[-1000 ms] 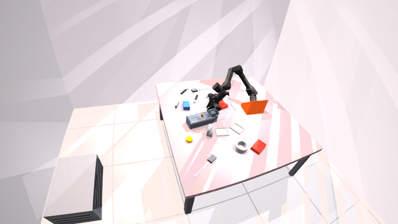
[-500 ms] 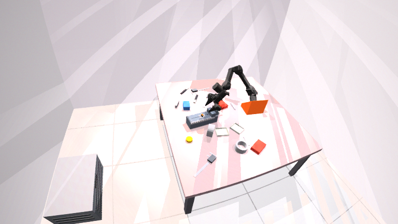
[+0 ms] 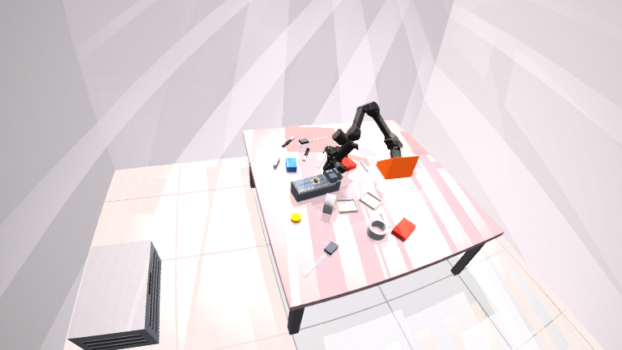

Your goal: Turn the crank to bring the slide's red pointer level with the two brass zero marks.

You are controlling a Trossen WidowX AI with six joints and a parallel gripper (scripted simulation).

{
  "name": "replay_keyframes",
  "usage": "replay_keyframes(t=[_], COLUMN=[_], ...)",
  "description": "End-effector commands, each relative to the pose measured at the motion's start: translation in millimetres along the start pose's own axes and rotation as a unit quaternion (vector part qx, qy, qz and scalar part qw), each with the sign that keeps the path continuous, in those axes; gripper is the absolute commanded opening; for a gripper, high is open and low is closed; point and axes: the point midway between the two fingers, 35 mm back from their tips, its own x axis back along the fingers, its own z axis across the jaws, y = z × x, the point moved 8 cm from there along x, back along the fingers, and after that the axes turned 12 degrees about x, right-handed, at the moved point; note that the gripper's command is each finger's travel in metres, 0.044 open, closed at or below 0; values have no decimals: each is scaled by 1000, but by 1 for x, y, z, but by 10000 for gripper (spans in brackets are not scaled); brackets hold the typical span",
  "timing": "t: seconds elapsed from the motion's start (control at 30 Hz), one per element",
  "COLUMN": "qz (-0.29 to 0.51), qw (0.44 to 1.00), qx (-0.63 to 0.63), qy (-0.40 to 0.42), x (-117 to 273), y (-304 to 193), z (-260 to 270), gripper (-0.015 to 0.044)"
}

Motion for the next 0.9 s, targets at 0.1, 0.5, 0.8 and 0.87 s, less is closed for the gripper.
replay_keyframes(t=[0.1, 0.5, 0.8, 0.87], qz=[0, 0, 0, 0], qw=[1000, 1000, 1000, 1000], qx=[0, 0, 0, 0], qy=[0, 0, 0, 0], x=[0, 0, 0, 0], y=[0, 0, 0, 0], z=[0, 0, 0, 0], gripper=[0, 0, 236, 289])
